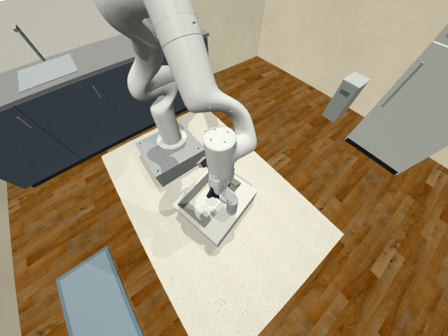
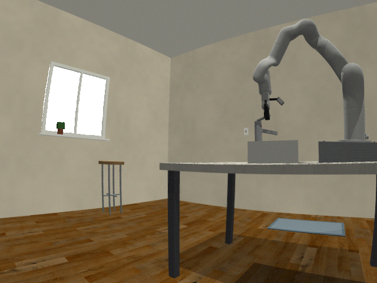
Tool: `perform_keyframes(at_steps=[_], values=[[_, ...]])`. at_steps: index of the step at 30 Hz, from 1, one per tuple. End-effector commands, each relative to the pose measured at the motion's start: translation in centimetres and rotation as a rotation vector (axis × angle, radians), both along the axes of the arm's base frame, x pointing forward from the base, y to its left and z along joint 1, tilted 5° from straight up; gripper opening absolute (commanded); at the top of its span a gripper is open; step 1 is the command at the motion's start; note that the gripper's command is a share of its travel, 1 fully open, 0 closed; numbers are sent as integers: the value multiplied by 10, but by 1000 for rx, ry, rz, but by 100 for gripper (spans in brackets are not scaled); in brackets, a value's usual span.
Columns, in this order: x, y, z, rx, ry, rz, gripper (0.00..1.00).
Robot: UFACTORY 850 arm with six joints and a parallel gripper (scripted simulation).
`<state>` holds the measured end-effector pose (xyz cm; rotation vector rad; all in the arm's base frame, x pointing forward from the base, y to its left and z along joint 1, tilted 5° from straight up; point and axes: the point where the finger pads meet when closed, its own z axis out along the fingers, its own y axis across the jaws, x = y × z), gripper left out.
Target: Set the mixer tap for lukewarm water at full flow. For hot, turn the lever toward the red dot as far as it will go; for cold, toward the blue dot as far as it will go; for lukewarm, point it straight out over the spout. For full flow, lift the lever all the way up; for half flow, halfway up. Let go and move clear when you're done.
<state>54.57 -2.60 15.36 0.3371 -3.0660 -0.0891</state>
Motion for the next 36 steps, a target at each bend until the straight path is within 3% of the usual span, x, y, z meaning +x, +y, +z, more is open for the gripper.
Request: perform_keyframes(at_steps=[1,36], values=[[1,0,1,0,-2,0,72],[2,-1,14,0,-2,0,72]])
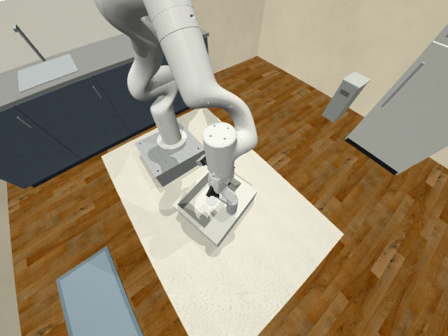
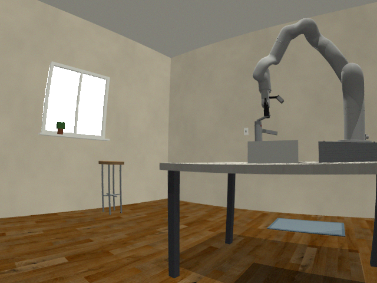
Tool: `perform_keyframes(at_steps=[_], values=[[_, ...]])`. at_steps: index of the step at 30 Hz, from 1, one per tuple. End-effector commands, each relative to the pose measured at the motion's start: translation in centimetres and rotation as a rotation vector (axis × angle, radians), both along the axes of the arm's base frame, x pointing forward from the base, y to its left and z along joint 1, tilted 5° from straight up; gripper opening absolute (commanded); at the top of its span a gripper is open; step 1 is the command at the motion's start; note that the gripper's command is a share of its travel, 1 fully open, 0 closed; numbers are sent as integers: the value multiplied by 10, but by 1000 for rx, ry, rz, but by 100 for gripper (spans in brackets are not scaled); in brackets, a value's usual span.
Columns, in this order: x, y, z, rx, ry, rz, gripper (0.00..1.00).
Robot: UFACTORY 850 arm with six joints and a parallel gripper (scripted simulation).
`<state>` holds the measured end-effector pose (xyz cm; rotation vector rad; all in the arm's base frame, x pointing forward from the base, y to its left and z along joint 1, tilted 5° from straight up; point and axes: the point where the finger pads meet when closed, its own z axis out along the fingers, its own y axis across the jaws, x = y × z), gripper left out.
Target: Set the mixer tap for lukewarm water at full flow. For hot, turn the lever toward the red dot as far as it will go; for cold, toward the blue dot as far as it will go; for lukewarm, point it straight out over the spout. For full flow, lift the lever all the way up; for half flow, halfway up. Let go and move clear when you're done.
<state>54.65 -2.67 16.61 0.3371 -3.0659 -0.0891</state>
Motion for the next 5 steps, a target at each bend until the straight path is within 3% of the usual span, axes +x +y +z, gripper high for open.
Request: perform_keyframes(at_steps=[1,5], values=[[1,0,1,0,-2,0,72],[1,0,1,0,-2,0,72]])
